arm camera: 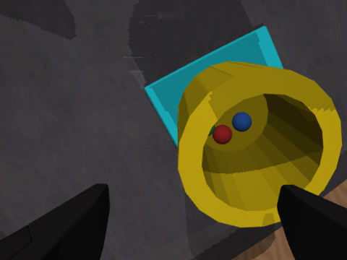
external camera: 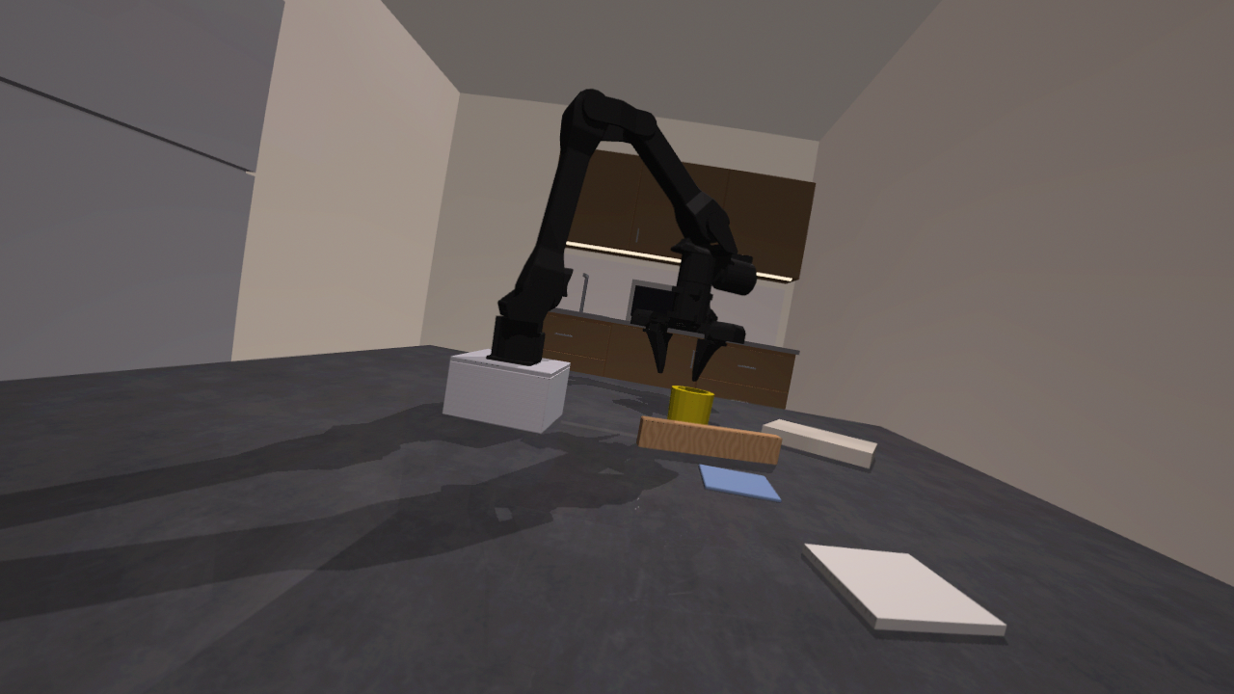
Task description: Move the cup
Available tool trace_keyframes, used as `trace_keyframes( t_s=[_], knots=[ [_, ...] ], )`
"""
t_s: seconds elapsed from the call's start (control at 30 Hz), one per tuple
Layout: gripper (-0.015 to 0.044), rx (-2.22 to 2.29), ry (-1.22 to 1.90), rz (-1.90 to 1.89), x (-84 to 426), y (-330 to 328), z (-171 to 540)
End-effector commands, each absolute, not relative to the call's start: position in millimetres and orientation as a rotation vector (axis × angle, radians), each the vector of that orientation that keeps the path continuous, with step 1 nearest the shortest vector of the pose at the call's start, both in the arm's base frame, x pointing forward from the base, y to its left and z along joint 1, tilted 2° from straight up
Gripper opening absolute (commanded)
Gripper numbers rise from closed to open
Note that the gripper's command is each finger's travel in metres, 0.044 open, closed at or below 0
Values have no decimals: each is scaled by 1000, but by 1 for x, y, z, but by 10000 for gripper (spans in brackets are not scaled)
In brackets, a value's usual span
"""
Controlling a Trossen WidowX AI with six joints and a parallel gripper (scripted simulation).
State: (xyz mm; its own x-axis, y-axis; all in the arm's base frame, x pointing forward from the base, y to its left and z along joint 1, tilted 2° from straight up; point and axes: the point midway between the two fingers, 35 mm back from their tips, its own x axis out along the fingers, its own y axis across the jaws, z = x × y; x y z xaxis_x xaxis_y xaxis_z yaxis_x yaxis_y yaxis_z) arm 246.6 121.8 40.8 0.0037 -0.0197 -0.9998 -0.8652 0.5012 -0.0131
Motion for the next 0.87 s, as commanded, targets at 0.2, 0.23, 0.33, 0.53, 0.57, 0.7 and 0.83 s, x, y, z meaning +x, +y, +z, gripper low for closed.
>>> trace_keyframes(
  t_s=[0.2,0.23,0.33,0.53,0.57,0.7,0.83],
  knots=[
    [440,-829,1417,798,248,123,60],
    [440,-828,1416,798,247,123,64],
    [440,-827,1415,797,246,122,79],
    [440,-824,1411,796,244,121,103],
    [440,-824,1411,796,244,121,105],
    [440,-831,1416,799,243,120,101],
    [440,-831,1416,799,243,120,101]
  ],
)
